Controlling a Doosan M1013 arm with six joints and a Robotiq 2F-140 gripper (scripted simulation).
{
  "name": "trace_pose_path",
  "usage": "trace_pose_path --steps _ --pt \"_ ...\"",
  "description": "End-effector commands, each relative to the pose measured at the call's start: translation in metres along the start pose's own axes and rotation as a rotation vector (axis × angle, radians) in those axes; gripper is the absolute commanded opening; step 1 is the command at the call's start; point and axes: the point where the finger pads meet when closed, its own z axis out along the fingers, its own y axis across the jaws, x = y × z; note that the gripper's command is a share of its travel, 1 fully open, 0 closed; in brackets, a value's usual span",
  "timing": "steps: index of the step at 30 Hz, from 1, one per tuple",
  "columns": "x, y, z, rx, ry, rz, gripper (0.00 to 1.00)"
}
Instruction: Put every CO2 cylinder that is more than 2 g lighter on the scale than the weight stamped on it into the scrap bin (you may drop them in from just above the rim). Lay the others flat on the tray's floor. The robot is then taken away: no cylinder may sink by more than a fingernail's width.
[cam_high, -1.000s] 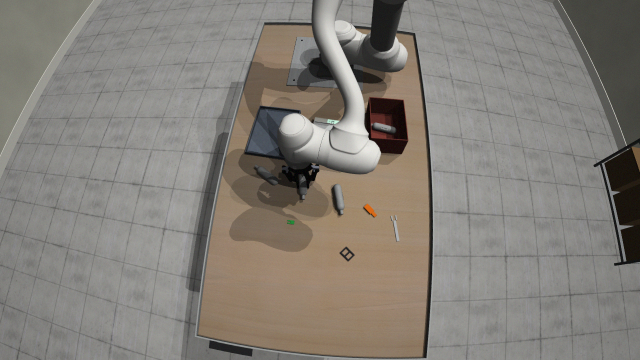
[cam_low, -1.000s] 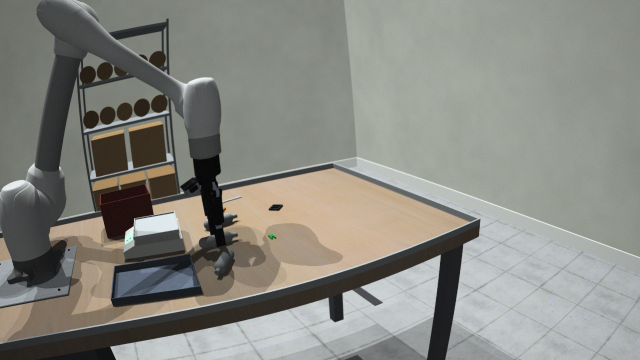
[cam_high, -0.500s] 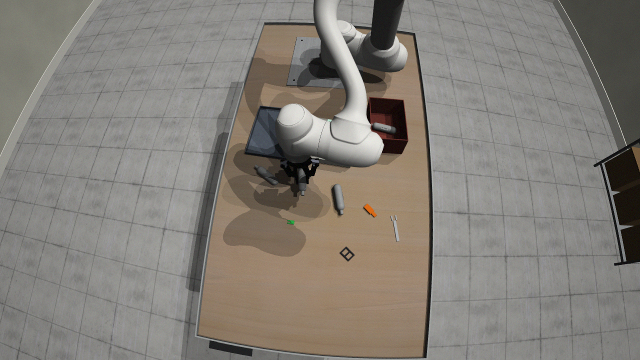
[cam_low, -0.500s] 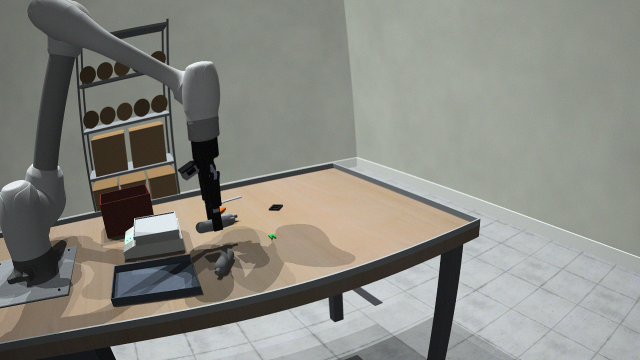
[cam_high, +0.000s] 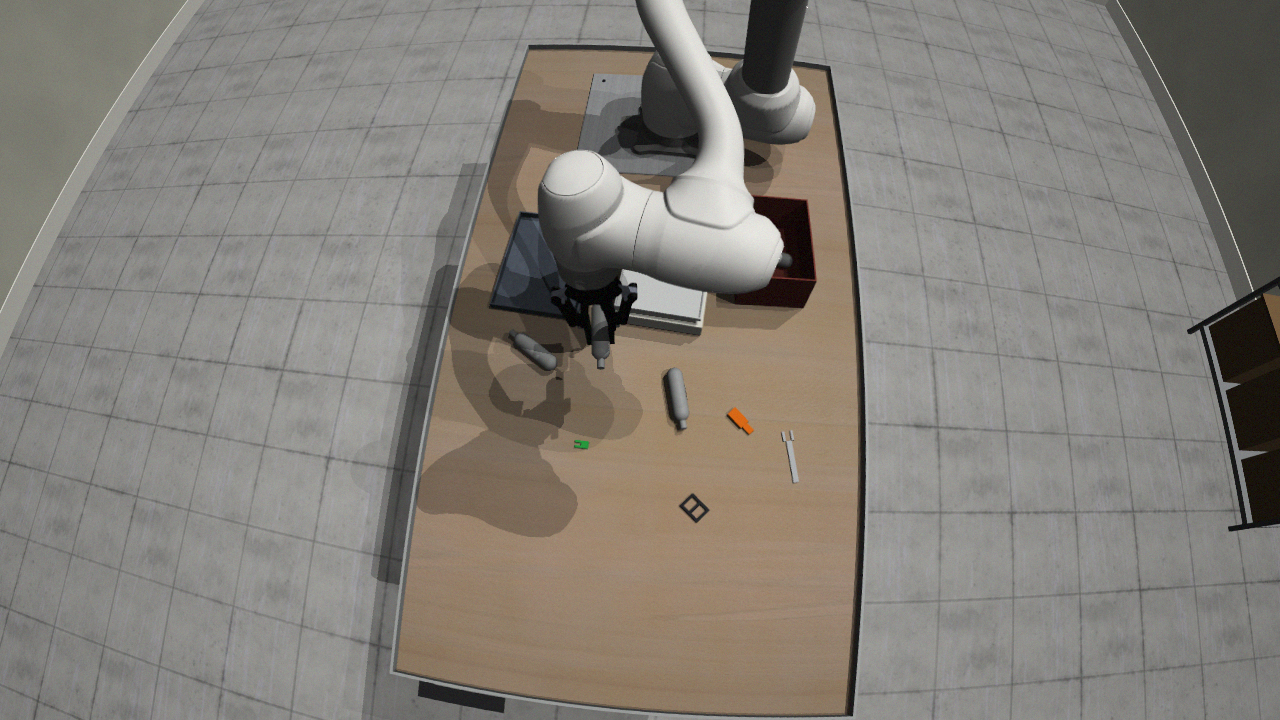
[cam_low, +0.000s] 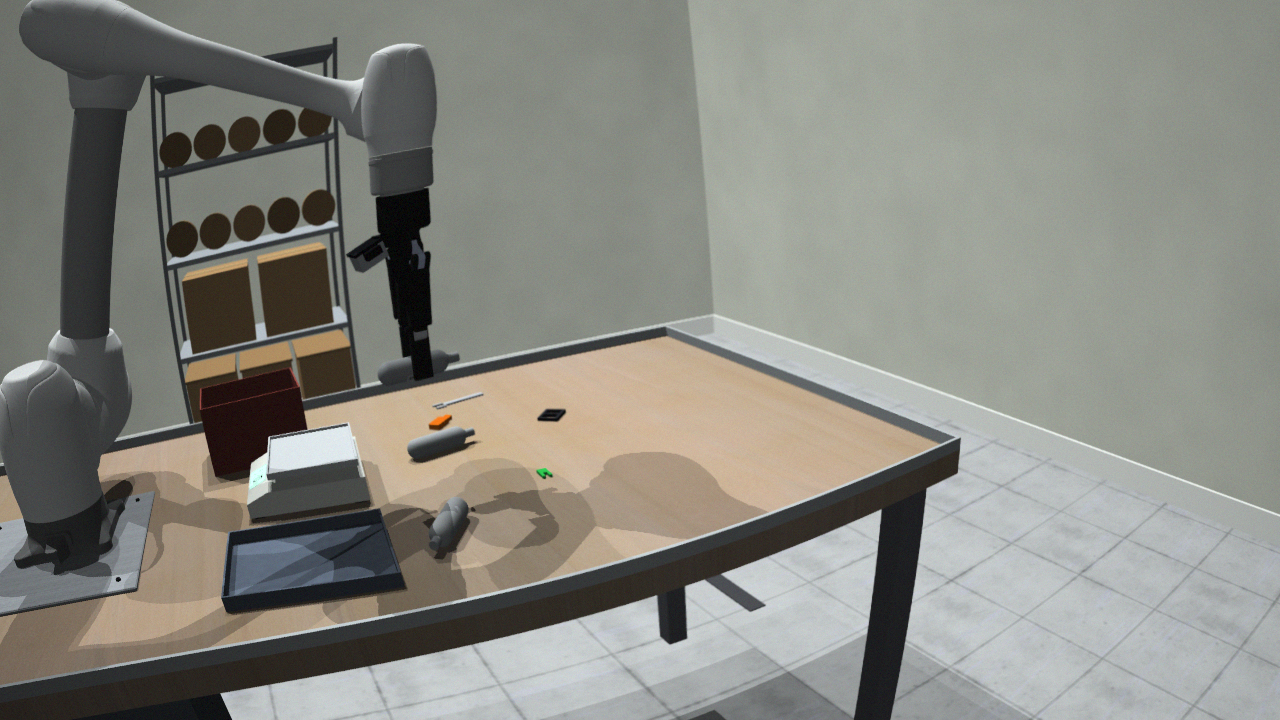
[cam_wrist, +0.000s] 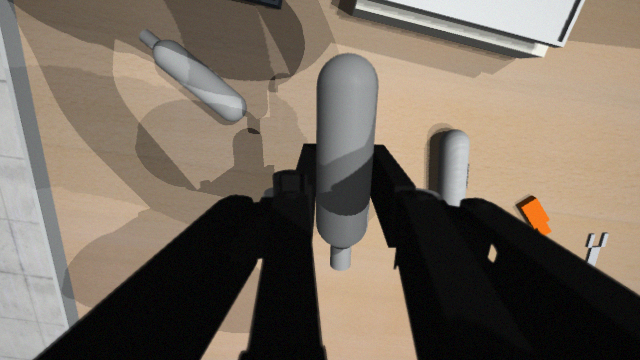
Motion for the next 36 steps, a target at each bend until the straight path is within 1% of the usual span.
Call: trace_pose_path --steps 1,12,15,18,19,23,25,26,28,30,33,36 --pt "0.000 0.000 -0.008 0.000 -0.001 0.000 0.10" --pt "0.000 0.000 -0.009 0.000 -0.001 -0.001 0.10" --pt "0.006 0.006 -0.010 0.000 -0.001 -0.061 0.10" --pt "0.029 0.026 -0.013 0.000 -0.001 -0.256 0.10" --pt "0.040 0.035 -0.014 0.000 -0.001 -0.349 0.10" --pt "0.092 0.073 -0.015 0.004 0.004 -0.566 0.10" --pt "0.092 0.073 -0.015 0.004 0.004 -0.566 0.10" --pt "0.108 0.084 -0.014 0.004 0.007 -0.734 0.10" --pt "0.133 0.100 -0.013 0.006 0.011 -0.819 0.10" --pt "0.151 0.111 -0.011 0.008 0.013 -0.931 0.10" --pt "0.164 0.118 -0.009 0.008 0.015 -1.103 0.10" --pt "0.166 0.119 -0.009 0.005 0.008 -1.270 0.10"
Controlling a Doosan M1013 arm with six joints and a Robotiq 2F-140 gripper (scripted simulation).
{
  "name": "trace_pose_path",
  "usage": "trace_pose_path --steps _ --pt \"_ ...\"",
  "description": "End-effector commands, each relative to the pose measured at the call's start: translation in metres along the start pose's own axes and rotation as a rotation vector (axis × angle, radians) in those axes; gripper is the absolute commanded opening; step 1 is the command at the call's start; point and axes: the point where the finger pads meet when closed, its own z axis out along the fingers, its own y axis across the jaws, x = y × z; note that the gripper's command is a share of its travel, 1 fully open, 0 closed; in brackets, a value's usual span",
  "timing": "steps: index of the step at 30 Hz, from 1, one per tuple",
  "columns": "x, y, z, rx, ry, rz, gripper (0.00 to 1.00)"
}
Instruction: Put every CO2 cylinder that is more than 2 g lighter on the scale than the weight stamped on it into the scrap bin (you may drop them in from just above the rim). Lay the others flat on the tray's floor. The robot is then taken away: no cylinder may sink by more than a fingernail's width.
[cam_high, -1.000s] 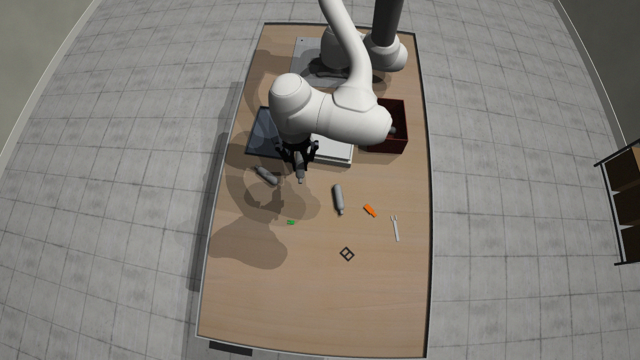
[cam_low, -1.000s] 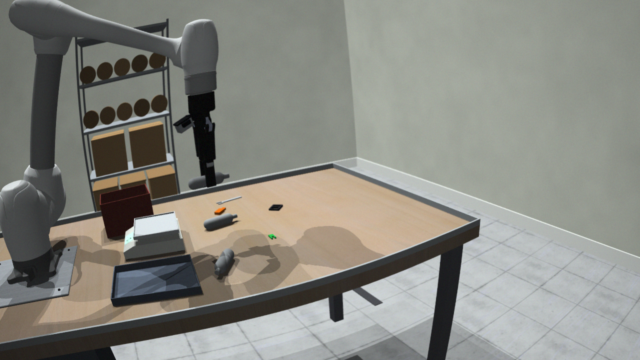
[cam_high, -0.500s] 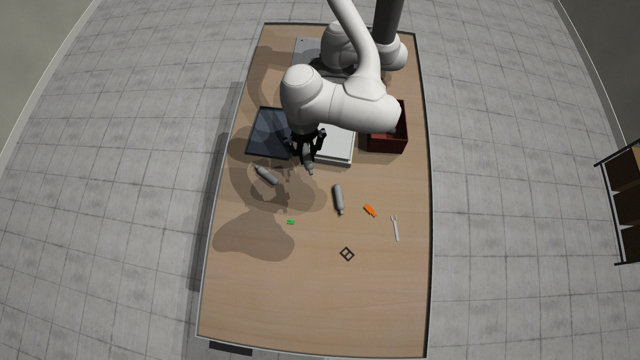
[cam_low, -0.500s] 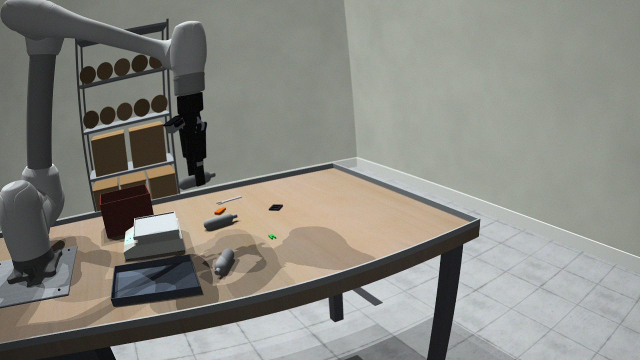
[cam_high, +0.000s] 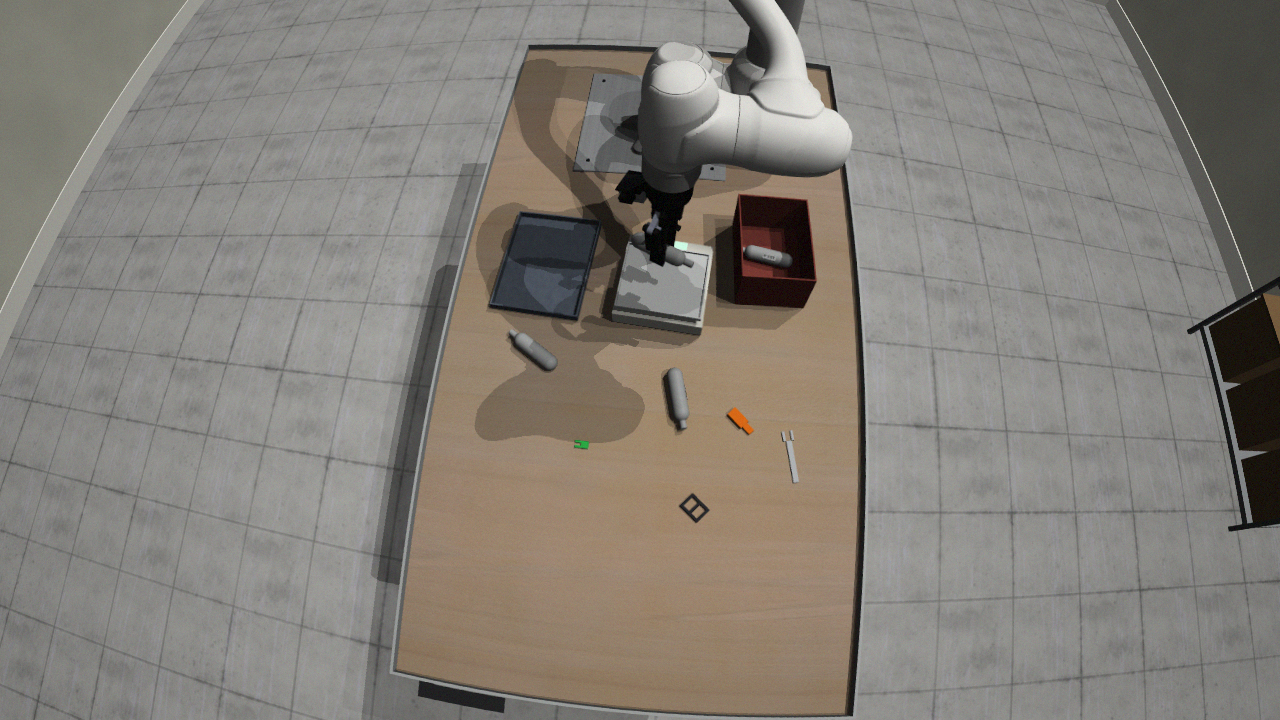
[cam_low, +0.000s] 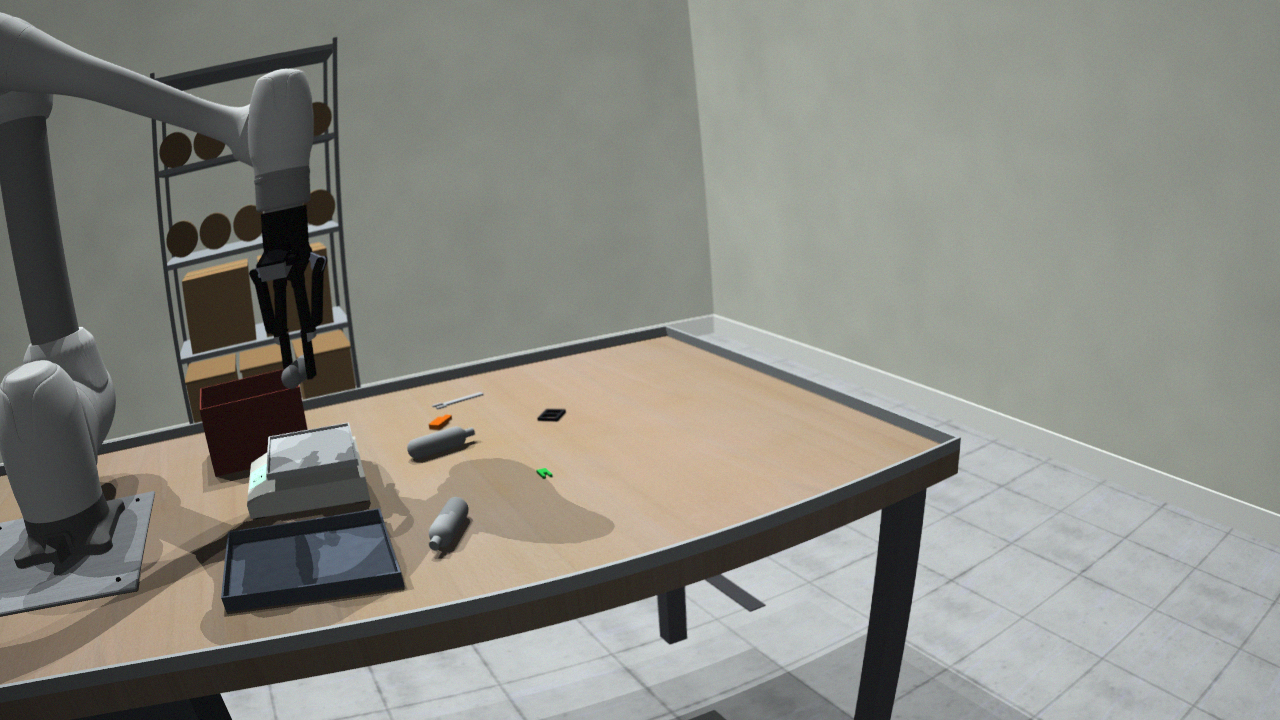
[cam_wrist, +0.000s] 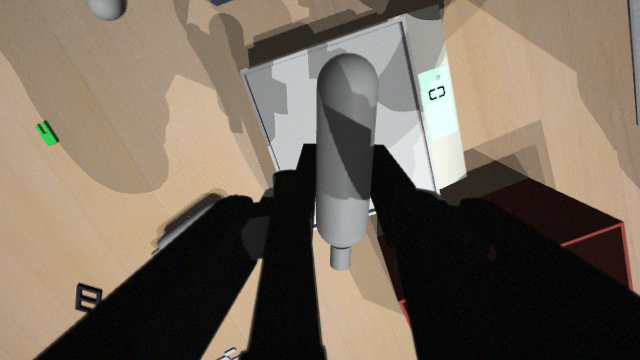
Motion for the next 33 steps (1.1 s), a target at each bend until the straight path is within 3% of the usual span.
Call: trace_pose_path --steps 1,12,21,23,33 --pt "-0.001 0.009 -0.001 0.005 -0.034 -0.277 0.10" --pt "-0.001 0.009 0.009 0.005 -0.039 -0.313 0.10" --pt "-0.003 0.009 0.042 0.005 -0.039 -0.313 0.10" --pt "-0.003 0.009 0.042 0.005 -0.039 -0.313 0.10" --pt "-0.004 0.009 0.083 0.005 -0.039 -0.313 0.10"
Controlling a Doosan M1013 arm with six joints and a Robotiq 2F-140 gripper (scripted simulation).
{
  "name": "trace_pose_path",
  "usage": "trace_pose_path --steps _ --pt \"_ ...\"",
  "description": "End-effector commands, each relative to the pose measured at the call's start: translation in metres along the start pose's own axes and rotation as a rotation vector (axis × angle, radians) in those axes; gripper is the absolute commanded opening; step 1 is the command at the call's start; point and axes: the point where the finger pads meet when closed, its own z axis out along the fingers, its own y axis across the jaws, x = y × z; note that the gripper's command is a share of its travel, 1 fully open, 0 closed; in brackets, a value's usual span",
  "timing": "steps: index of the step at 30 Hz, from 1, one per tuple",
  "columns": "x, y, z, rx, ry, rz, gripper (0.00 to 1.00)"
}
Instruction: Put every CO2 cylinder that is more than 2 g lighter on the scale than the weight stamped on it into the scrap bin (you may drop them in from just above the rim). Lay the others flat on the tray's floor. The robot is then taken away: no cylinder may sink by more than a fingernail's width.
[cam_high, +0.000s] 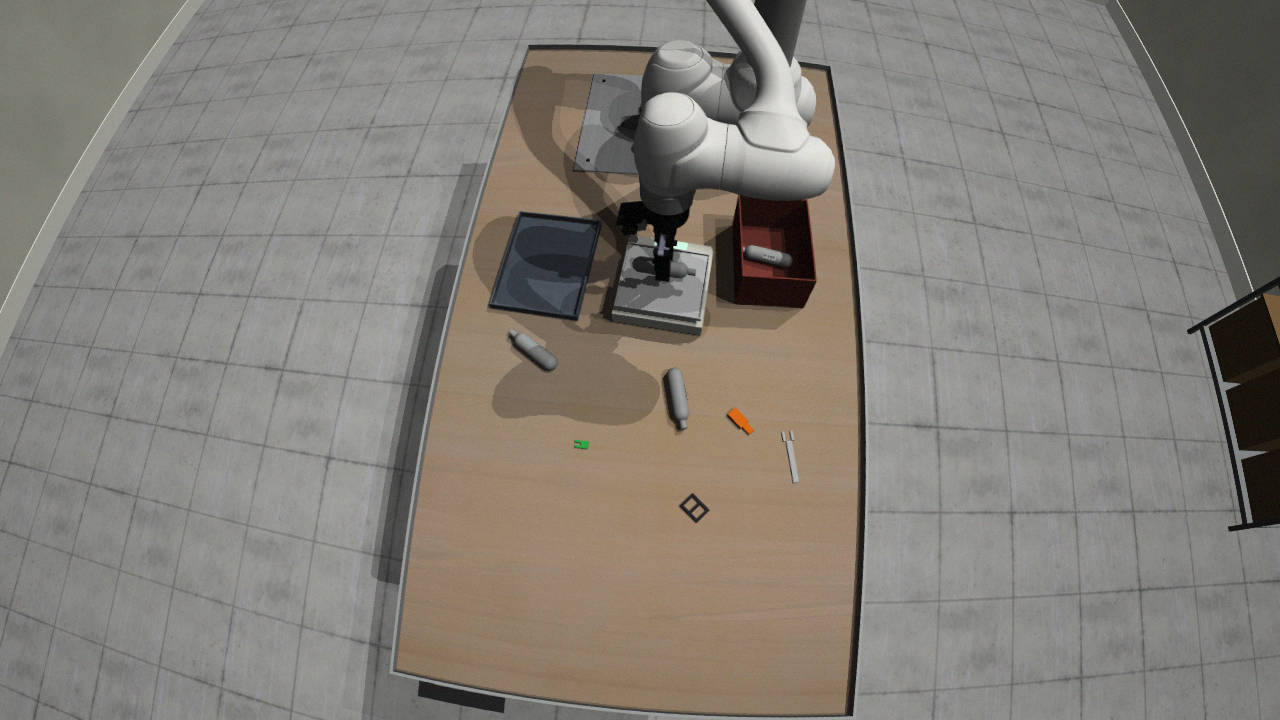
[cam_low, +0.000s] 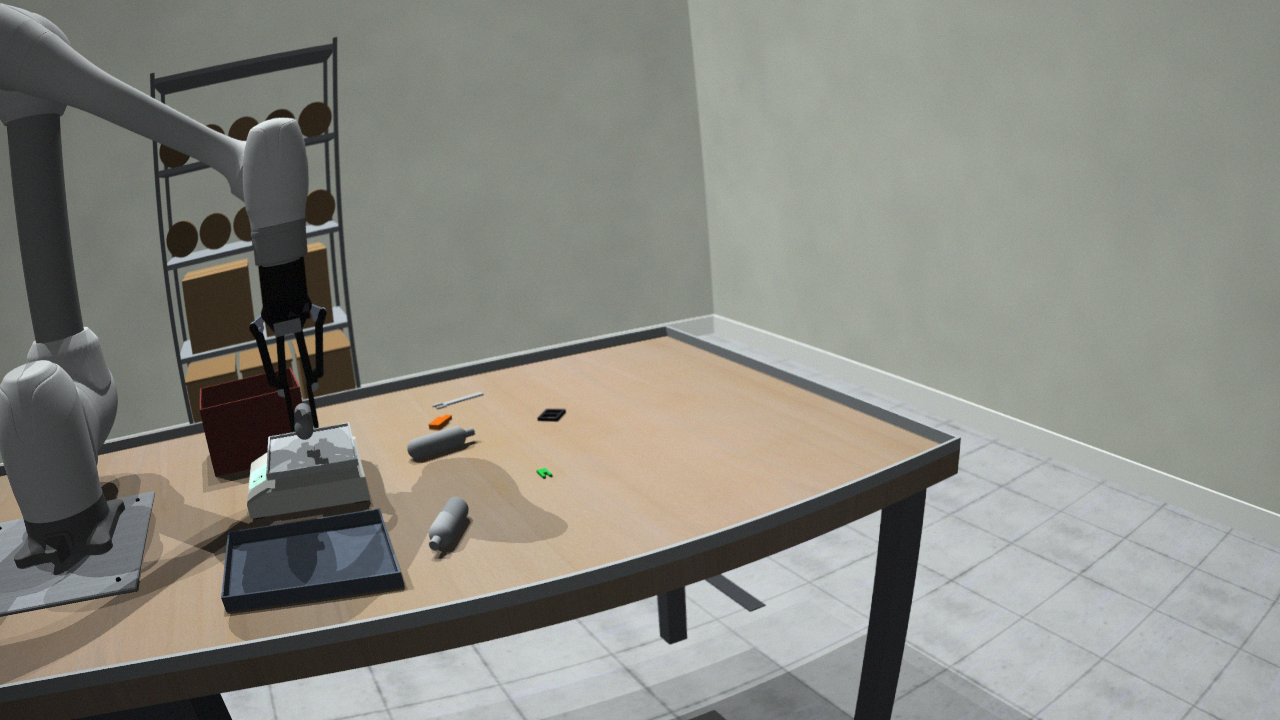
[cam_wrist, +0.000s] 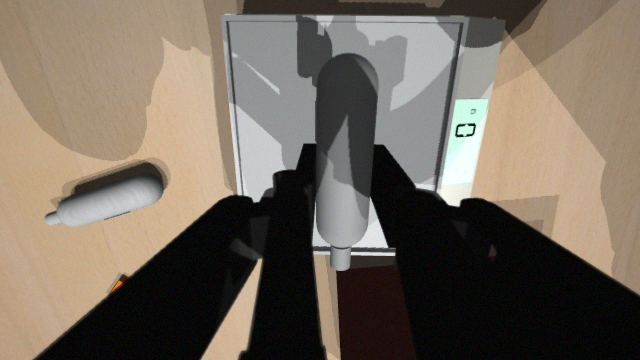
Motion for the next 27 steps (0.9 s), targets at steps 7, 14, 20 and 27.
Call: trace_pose_path --steps 7,14,20,27 --pt "0.000 -0.001 0.022 0.001 0.000 0.000 0.10" --pt "0.000 -0.001 0.029 0.001 0.000 0.000 0.10" --pt "0.000 -0.001 0.029 0.001 0.000 0.000 0.10" --pt "0.000 -0.001 0.029 0.001 0.000 0.000 0.41"
